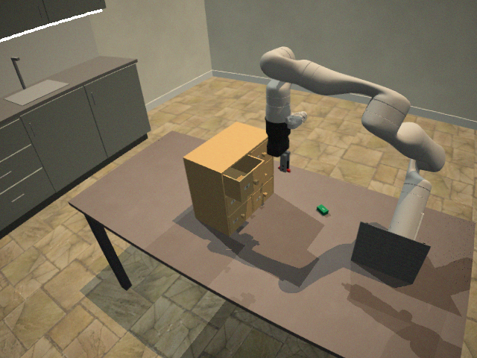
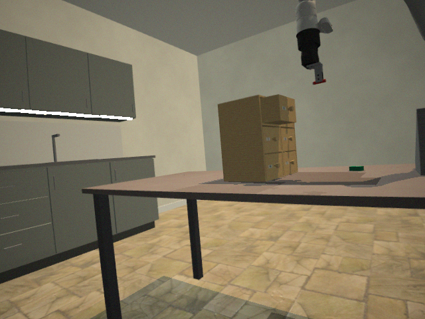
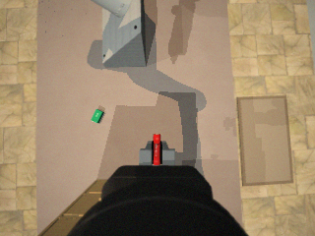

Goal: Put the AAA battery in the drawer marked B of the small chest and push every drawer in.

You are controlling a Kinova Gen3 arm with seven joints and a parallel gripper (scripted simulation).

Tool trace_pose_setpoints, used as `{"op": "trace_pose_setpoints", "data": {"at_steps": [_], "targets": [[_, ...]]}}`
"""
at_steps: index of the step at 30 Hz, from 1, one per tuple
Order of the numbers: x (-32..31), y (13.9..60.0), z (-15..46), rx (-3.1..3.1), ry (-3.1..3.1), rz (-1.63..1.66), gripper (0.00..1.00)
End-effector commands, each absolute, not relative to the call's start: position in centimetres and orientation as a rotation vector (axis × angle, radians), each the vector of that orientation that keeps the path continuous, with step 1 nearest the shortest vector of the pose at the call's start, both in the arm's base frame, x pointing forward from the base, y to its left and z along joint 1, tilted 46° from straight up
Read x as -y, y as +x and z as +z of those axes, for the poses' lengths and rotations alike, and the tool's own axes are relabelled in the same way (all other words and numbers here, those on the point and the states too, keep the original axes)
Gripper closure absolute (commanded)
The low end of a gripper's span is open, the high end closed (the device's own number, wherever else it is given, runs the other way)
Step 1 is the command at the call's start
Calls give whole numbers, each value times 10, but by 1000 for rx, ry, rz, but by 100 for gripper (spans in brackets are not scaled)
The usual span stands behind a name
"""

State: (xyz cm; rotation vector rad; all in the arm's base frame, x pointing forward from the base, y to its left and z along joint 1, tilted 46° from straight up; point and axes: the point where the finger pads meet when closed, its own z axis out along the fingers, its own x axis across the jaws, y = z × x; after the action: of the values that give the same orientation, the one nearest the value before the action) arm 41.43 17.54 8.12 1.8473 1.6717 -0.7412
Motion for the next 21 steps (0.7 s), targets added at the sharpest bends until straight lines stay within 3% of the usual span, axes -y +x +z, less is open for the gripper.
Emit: {"op": "trace_pose_setpoints", "data": {"at_steps": [1,21], "targets": [[-173,413,84,-1658,1848,-740,76],[-171,410,82,-1665,1667,-503,76]]}}
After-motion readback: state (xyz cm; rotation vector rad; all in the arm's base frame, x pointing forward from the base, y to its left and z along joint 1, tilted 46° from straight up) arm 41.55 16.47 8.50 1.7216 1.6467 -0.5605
